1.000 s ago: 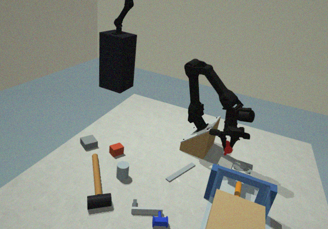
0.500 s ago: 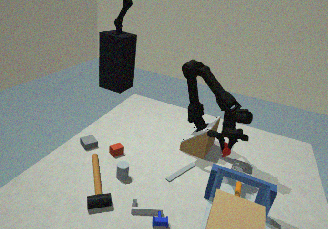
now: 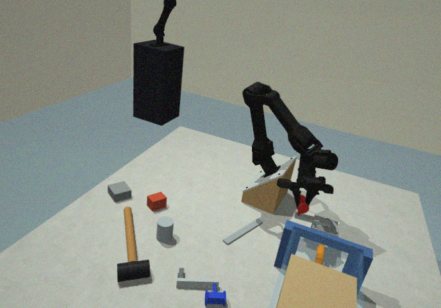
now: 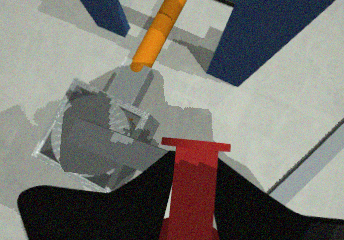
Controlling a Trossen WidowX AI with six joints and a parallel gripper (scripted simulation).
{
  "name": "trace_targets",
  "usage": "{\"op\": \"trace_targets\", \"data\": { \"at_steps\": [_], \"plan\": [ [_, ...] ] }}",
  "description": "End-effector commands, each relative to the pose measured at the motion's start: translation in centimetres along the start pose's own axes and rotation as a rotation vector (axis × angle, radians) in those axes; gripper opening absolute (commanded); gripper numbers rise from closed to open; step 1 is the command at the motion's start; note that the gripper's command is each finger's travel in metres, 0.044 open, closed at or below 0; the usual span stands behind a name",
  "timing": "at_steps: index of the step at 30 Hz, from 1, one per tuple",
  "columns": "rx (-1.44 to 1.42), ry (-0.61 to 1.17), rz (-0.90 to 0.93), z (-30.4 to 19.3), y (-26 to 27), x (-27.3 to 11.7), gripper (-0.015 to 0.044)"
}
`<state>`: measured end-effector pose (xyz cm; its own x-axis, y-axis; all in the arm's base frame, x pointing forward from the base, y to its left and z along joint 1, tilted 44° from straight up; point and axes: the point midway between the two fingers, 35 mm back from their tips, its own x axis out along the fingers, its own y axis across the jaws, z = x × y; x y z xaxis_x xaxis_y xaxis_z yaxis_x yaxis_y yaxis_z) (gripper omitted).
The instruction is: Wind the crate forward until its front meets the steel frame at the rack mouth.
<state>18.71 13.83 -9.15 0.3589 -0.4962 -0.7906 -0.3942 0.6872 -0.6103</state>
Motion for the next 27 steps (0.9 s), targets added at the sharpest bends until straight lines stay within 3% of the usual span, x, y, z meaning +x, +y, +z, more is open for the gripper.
{"op": "trace_targets", "data": {
  "at_steps": [1,27],
  "plan": [
    [0.000,0.005,-0.002,0.6,-0.1,0.6,0.0000],
    [0.001,0.003,-0.003,4.3,0.0,2.3,0.0000]
  ]
}}
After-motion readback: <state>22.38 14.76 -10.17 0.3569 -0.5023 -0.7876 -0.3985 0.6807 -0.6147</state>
